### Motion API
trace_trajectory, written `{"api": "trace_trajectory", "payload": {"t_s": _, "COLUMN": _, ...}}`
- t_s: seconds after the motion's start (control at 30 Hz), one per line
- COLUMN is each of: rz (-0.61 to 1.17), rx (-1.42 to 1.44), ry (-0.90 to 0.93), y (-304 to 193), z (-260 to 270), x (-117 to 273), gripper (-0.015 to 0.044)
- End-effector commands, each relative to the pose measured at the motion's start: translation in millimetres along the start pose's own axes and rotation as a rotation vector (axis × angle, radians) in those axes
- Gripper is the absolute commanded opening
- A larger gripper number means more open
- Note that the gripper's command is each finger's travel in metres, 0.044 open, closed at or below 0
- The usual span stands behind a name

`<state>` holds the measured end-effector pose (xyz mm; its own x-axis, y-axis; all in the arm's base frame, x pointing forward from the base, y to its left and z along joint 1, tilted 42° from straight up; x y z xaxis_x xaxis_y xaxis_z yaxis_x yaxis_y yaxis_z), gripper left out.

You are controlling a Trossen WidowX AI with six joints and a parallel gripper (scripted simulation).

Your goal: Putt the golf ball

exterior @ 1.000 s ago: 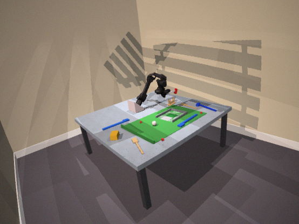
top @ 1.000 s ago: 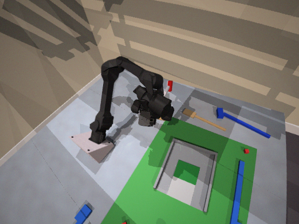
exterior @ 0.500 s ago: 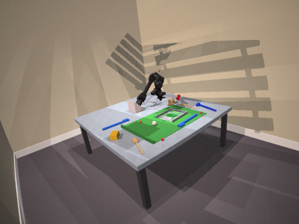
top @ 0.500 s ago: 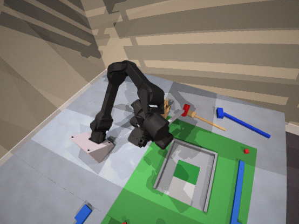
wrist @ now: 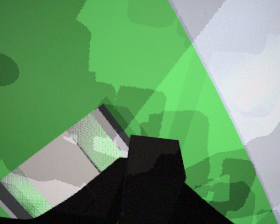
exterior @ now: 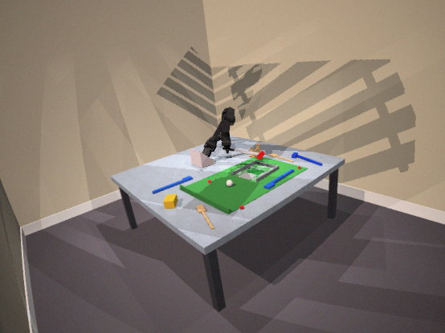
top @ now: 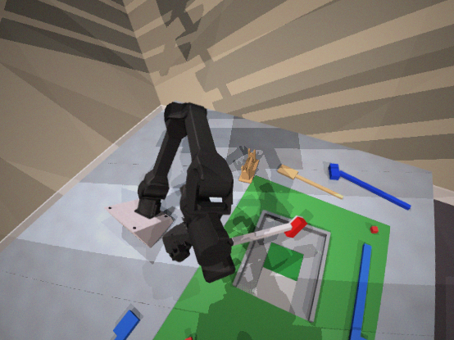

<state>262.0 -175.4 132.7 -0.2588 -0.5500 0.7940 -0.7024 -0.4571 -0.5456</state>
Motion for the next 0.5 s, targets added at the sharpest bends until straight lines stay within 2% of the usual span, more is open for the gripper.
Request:
{"api": "trace_trajectory", "payload": {"t_s": 0.0, "rz": -0.033, "rx": -0.134, "ry": 0.035, "y": 27, "z": 22, "x": 3, "gripper": 0.0}}
{"api": "trace_trajectory", "payload": {"t_s": 0.47, "rz": -0.127, "rx": -0.573, "ry": 0.103, "y": 126, "z": 70, "x": -2, "gripper": 0.0}}
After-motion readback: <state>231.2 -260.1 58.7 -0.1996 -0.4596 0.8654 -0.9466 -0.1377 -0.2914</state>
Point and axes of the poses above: the point midway between the two fingers, 35 mm back from their tips, its own x axis back along the fingers, its own z axis across the jaws, y = z × x, the point moved 5 cm from there along x, back along the fingers, and after that the axes turned 1 degree about x, right-handed, at the moved point
